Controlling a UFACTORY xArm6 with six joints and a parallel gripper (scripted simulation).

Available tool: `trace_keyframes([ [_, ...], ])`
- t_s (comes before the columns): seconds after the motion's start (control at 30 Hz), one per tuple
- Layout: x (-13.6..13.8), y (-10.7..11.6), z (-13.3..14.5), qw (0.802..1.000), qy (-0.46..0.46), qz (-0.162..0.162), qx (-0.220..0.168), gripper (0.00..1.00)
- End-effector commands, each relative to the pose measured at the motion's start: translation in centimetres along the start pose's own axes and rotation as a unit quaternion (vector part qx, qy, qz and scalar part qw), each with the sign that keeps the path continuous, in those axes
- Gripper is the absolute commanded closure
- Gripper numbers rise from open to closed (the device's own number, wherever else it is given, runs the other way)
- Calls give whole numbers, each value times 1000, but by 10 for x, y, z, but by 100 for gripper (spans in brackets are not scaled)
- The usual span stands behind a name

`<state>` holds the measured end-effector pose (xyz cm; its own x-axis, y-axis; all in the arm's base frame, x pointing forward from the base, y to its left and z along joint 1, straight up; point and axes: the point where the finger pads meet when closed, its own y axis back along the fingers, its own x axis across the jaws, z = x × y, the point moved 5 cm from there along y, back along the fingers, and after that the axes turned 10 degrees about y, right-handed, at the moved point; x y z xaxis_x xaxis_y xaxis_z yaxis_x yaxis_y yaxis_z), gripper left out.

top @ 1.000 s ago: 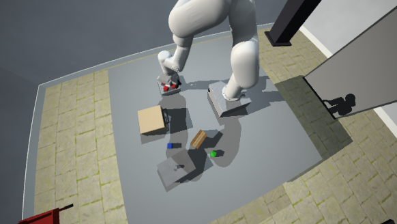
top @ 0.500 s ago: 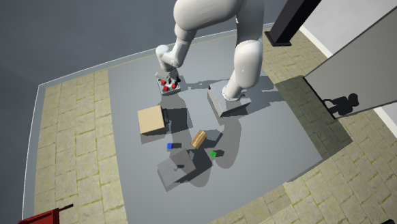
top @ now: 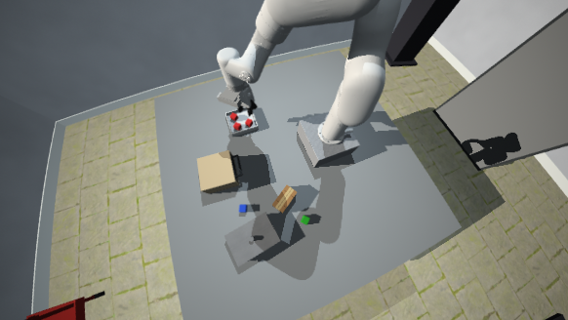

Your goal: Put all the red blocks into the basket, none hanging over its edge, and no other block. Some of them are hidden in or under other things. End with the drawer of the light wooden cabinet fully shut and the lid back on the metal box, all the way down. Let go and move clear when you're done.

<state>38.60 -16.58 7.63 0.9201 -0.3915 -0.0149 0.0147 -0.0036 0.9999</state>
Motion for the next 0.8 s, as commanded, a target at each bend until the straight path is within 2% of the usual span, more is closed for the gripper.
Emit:
trace_keyframes([
  [0.0,2,18,0,1000,0,3,0,50],
  [0.3,2,47,0,1000,0,3,0,50],
  [0.77,2,56,0,1000,0,3,0,50],
])
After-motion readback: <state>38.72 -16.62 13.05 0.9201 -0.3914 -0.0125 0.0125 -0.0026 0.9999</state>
